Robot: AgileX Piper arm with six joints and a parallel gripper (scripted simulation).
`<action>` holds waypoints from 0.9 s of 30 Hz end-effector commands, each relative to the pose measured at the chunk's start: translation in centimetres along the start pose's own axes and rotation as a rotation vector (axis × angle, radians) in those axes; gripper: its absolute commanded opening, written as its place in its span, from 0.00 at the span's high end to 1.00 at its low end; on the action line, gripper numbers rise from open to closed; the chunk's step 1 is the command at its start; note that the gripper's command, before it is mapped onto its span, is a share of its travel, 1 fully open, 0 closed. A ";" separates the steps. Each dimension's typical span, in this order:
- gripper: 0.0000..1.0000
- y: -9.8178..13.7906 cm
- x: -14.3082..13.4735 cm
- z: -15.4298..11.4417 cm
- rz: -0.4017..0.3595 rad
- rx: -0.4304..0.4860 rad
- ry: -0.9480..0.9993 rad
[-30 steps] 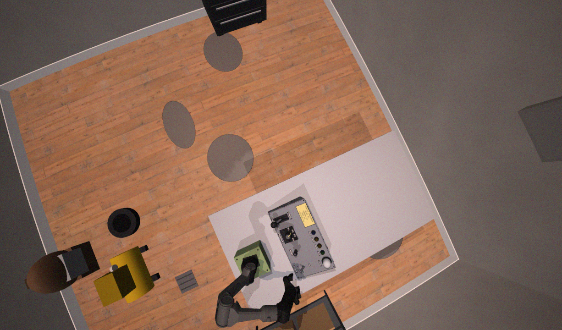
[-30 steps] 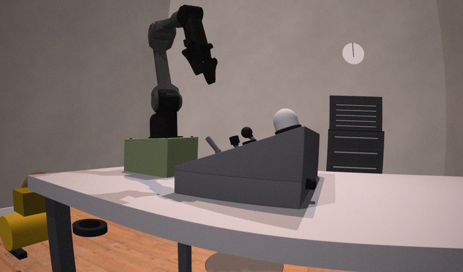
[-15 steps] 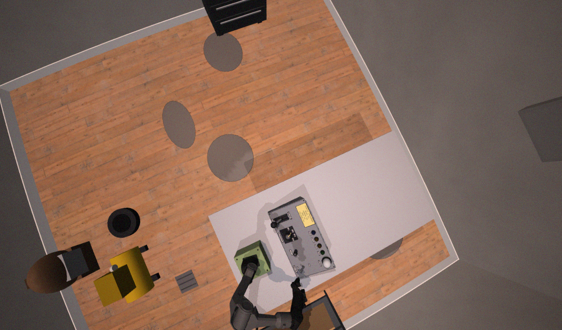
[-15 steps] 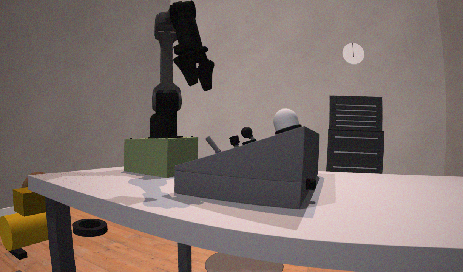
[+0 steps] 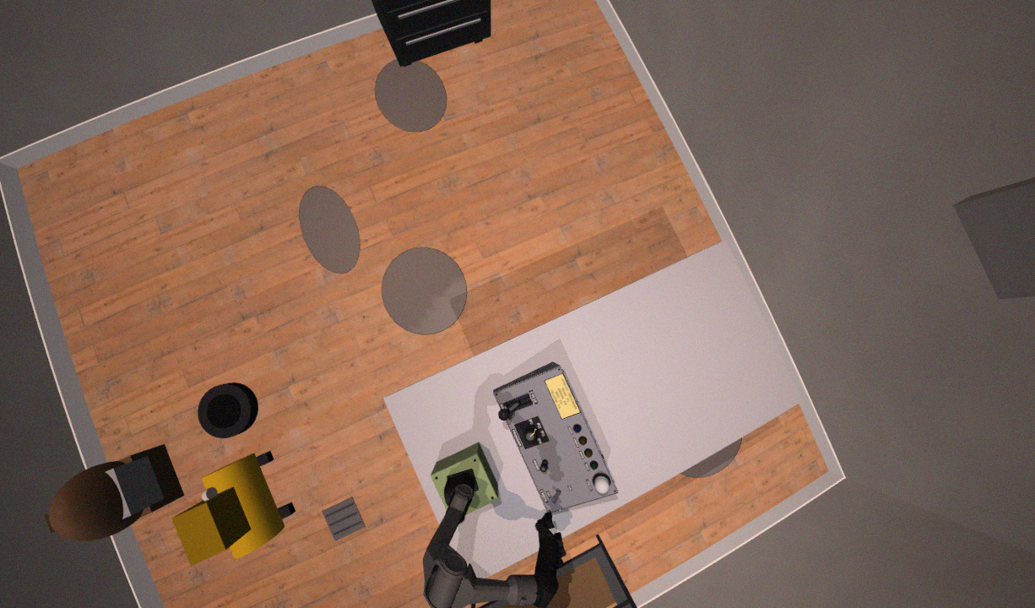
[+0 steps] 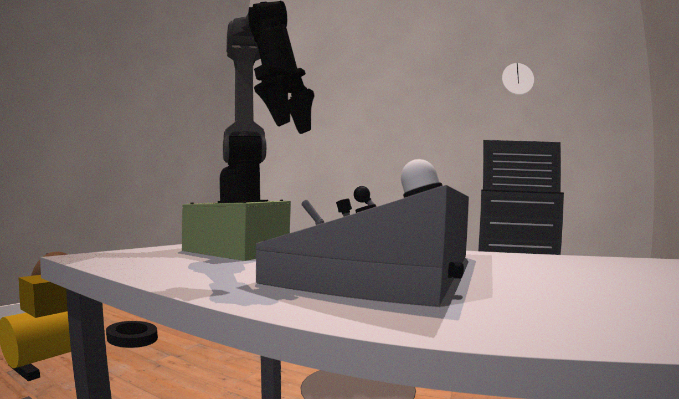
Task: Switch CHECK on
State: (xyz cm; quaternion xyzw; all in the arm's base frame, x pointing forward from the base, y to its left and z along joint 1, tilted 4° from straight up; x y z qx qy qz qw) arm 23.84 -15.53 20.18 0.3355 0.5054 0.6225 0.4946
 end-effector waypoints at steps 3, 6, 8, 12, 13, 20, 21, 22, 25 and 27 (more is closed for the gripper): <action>0.06 0.0 0.0 0.0 -0.001 -0.001 0.001; 0.06 0.0 0.0 0.0 -0.001 -0.001 0.001; 0.06 0.0 0.0 0.0 -0.001 -0.001 0.001; 0.06 0.0 0.0 0.0 -0.001 -0.001 0.001; 0.06 0.0 0.0 0.0 -0.001 -0.001 0.001; 0.06 0.1 0.1 -2.0 -0.003 0.000 0.002; 0.06 0.1 0.3 -3.0 -0.003 0.001 0.002; 0.06 0.1 0.4 -3.9 -0.004 0.001 0.002; 0.06 0.1 0.7 -5.0 -0.005 0.002 0.002; 1.00 0.1 0.7 -5.0 -0.005 0.002 0.002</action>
Point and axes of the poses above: the point where the finger pads meet when closed, its own y axis back along the fingers, its own x axis across the jaws, z = x × y, the point moved 8 cm from there along y, back along the fingers, and after that the axes turned 9 degrees about y, right-handed, at the moved point
